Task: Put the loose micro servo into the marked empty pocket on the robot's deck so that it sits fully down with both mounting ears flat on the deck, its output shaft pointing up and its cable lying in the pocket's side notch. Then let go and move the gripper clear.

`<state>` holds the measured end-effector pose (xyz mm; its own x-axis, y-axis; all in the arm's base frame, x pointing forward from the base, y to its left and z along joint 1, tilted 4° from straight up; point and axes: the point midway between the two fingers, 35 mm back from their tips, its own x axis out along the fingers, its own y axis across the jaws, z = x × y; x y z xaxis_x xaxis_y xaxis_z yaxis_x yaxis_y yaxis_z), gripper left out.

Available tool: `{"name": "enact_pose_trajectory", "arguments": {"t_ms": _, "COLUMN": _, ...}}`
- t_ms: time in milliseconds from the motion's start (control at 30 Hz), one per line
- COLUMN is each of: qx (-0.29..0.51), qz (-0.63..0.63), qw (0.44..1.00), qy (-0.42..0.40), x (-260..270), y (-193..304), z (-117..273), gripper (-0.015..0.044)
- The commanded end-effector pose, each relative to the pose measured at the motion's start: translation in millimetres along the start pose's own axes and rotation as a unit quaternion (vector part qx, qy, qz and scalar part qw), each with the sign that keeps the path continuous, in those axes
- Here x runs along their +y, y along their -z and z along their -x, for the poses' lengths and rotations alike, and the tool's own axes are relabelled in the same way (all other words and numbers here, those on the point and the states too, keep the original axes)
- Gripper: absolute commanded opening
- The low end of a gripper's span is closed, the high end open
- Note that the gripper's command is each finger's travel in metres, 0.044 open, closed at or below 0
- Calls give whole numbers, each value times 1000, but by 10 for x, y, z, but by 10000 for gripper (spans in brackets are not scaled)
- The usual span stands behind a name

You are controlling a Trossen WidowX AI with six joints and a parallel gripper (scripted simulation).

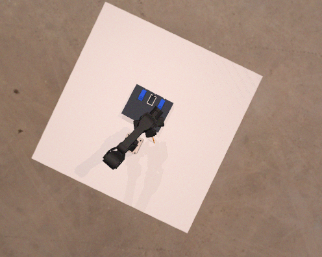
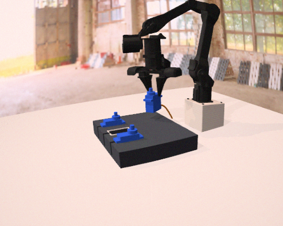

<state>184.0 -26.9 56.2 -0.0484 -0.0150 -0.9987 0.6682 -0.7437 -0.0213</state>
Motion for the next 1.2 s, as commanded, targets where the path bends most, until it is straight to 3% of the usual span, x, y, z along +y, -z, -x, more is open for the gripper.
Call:
{"name": "enact_pose_trajectory", "arguments": {"t_ms": 0, "qx": -1, "qz": 1, "qw": 1000, "qy": -2, "x": 31, "y": 35, "z": 7, "gripper": 0}}
{"name": "enact_pose_trajectory", "arguments": {"t_ms": 567, "qx": 2, "qz": 1, "qw": 1000, "qy": -3, "x": 352, "y": 502, "z": 12, "gripper": 0}}
{"name": "enact_pose_trajectory", "arguments": {"t_ms": 1167, "qx": 3, "qz": 1, "qw": 1000, "qy": -1, "x": -199, "y": 896, "z": 11, "gripper": 0}}
